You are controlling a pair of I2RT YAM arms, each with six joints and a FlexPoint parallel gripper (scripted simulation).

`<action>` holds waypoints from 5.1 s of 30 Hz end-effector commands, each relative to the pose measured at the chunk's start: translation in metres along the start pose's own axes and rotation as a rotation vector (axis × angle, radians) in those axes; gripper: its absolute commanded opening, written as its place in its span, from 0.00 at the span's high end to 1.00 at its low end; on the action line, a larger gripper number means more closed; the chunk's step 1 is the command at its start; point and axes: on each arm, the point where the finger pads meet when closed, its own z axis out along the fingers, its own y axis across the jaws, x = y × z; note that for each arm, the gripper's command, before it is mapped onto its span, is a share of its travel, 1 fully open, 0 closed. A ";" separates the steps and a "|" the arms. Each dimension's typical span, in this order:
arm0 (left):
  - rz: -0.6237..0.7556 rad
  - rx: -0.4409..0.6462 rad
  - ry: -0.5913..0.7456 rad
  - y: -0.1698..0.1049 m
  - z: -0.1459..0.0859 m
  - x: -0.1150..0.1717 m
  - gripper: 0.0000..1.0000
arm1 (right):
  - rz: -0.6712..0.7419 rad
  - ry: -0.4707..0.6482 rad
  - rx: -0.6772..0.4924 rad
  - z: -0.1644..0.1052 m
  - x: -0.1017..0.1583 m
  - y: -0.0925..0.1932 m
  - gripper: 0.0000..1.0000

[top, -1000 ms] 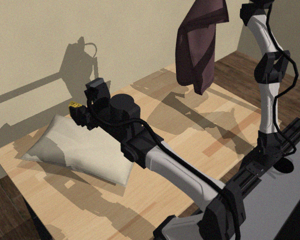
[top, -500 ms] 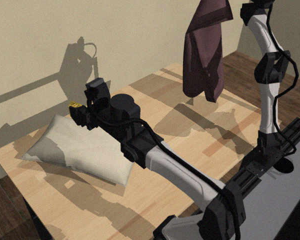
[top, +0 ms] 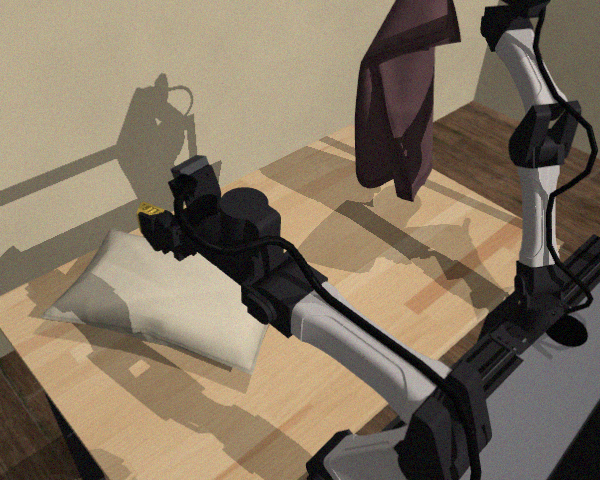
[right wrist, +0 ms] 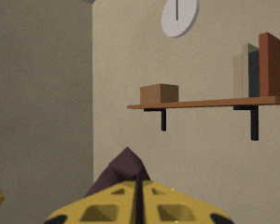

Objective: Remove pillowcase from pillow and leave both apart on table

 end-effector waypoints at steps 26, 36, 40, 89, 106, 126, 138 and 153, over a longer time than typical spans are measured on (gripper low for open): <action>0.011 0.031 -0.091 -0.008 0.000 -0.029 0.40 | -0.040 -0.009 -0.100 0.025 -0.010 0.049 1.00; 0.011 0.031 -0.091 -0.008 0.000 -0.029 0.40 | -0.018 -0.006 -0.092 0.024 -0.006 0.043 1.00; 0.011 0.031 -0.091 -0.008 0.000 -0.029 0.40 | -0.009 -0.004 -0.088 0.023 -0.003 0.040 1.00; 0.011 0.031 -0.091 -0.008 0.000 -0.029 0.40 | -0.249 -0.033 0.418 -0.023 0.052 0.062 1.00; 0.011 0.031 -0.091 -0.008 0.000 -0.029 0.40 | -0.228 -0.024 0.373 -0.028 0.059 0.067 1.00; 0.011 0.031 -0.091 -0.008 0.000 -0.029 0.40 | -0.248 -0.038 0.360 -0.066 0.099 0.092 1.00; 0.011 0.031 -0.091 -0.008 0.000 -0.029 0.40 | -0.225 -0.022 0.378 -0.077 0.115 0.092 1.00; 0.011 0.031 -0.091 -0.008 0.000 -0.029 0.40 | -0.252 -0.040 0.365 -0.099 0.135 0.110 1.00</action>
